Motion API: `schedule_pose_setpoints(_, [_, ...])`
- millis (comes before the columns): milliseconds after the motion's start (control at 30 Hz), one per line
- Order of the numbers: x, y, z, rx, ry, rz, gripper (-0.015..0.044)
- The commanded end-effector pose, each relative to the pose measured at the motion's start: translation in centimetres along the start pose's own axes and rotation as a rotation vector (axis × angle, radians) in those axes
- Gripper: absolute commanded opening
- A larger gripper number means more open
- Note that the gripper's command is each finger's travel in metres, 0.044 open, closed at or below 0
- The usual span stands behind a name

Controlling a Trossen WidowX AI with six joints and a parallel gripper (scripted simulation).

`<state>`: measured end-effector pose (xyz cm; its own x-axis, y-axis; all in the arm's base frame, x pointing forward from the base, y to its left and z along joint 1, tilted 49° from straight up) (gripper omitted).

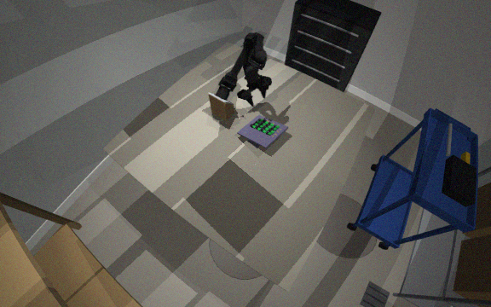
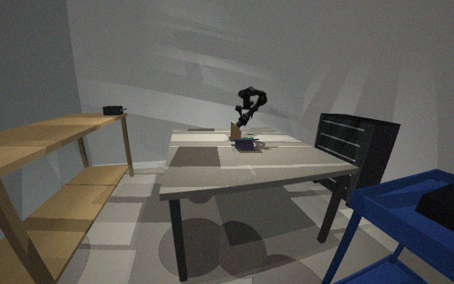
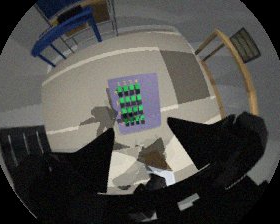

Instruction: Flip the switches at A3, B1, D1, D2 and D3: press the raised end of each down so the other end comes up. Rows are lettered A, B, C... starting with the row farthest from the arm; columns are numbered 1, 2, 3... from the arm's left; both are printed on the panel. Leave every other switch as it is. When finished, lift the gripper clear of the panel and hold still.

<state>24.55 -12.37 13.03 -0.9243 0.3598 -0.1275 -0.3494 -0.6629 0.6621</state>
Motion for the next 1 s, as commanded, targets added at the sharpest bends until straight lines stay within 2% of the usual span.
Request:
schedule_pose_setpoints(0, [-0.1, -0.3, 0.0, 0.0, 0.0, 0.001, 0.0374])
schedule_pose_setpoints(233, [-3.9, -10.2, 0.1, -0.02, 0.016, 0.032, 0.019])
schedule_pose_setpoints(467, [-3.9, -11.4, 0.2, -0.021, 0.016, 0.027, 0.0006])
schedule_pose_setpoints(567, [-3.7, -13.9, 0.3, -0.024, 0.016, 0.008, 0.0])
schedule_pose_setpoints(967, [-3.6, -15.3, 0.3, -0.025, 0.016, 0.007, 0.0])
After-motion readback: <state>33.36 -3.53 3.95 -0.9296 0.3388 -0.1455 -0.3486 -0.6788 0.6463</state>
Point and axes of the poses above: the point midway between the two fingers, 35 mm back from their tips, its own y axis back along the fingers, its own z axis across the jaws, x = y × z, the point moved 3 cm from there along y, back along the fingers, and after that the axes turned 3 degrees about -y, right-handed, at the moved point
